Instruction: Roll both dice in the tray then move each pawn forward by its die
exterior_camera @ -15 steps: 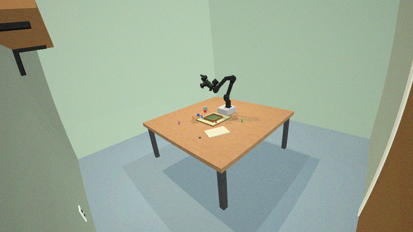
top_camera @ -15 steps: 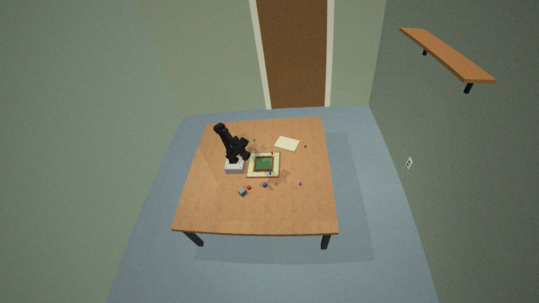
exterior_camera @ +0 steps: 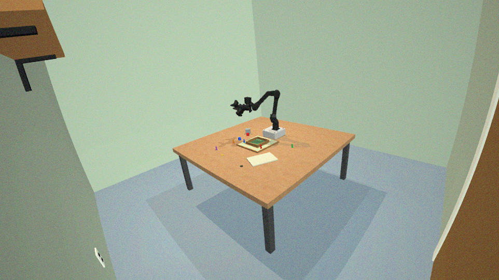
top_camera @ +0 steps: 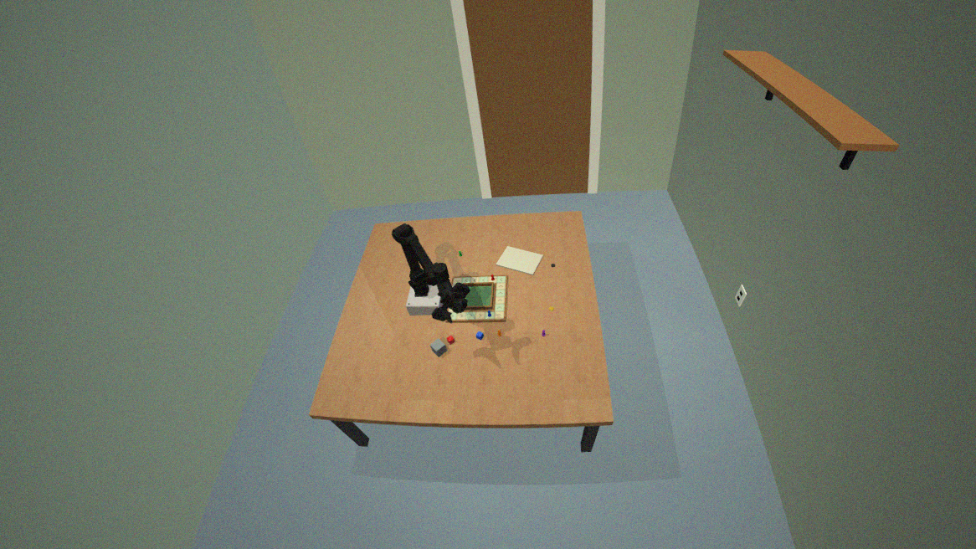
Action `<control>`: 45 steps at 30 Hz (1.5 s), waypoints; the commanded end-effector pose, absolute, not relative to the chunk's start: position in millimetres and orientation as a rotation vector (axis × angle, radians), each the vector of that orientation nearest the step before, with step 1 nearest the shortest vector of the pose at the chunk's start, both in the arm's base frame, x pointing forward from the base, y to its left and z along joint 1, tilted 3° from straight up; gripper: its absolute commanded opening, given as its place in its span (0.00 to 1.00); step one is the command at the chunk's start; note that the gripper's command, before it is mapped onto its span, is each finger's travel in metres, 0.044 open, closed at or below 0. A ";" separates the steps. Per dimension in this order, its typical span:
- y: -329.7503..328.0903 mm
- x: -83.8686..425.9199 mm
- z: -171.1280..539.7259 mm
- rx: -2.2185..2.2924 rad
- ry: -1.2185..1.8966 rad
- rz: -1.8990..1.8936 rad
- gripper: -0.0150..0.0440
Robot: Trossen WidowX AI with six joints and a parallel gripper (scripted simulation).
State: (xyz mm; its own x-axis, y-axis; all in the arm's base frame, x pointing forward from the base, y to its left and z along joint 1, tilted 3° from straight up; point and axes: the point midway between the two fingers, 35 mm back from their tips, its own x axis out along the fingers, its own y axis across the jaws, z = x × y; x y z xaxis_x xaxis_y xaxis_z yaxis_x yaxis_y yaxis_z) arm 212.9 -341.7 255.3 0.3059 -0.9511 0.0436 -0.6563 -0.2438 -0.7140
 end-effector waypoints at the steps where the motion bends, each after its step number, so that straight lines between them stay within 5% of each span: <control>1: -357.2 222.8 189.0 -1.776 1.414 -0.316 0.72; 17: -263.4 154.6 38.7 -0.473 1.474 0.442 0.72; 45: -263.3 151.8 3.5 -0.456 1.475 0.448 0.72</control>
State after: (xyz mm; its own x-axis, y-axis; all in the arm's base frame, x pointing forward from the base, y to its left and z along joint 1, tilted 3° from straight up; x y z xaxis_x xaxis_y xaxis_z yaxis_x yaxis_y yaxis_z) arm 152.5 -266.6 10.2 0.0483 -0.0056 -0.9988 -0.5515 0.8336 -0.0313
